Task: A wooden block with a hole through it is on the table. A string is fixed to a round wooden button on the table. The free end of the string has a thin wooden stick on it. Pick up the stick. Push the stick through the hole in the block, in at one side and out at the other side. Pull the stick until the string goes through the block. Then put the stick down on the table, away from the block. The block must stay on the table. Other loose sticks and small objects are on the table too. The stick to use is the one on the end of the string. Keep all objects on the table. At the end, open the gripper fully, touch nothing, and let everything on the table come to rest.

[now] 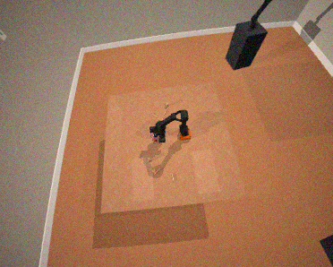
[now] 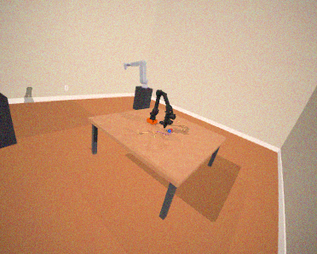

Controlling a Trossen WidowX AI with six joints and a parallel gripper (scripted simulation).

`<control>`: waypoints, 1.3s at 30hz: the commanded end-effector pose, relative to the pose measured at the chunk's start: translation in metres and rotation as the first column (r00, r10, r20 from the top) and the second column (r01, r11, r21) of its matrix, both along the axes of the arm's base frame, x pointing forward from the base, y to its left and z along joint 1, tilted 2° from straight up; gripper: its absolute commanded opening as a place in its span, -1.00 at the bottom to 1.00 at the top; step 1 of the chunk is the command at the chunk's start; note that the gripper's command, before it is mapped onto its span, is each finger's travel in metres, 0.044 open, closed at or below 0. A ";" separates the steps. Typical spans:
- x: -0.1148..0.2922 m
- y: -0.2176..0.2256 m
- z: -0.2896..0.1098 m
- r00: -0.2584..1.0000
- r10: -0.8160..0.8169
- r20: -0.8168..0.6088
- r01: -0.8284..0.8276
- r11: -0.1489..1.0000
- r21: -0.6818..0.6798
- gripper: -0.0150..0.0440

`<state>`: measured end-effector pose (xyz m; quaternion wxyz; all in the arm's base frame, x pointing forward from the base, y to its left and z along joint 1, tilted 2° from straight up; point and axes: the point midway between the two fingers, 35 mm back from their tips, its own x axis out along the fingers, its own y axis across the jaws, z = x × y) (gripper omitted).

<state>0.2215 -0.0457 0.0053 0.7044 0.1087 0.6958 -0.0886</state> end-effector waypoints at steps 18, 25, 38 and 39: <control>-0.029 0.010 0.000 1.000 -0.020 0.003 0.020 1.000 0.000 -0.49; -0.032 0.012 0.001 1.000 -0.023 0.002 0.023 1.000 0.000 -0.49; -0.043 0.015 -0.011 1.000 -0.016 -0.005 0.016 1.000 0.001 -0.05; -0.043 0.015 -0.011 1.000 -0.016 -0.005 0.016 1.000 0.001 0.04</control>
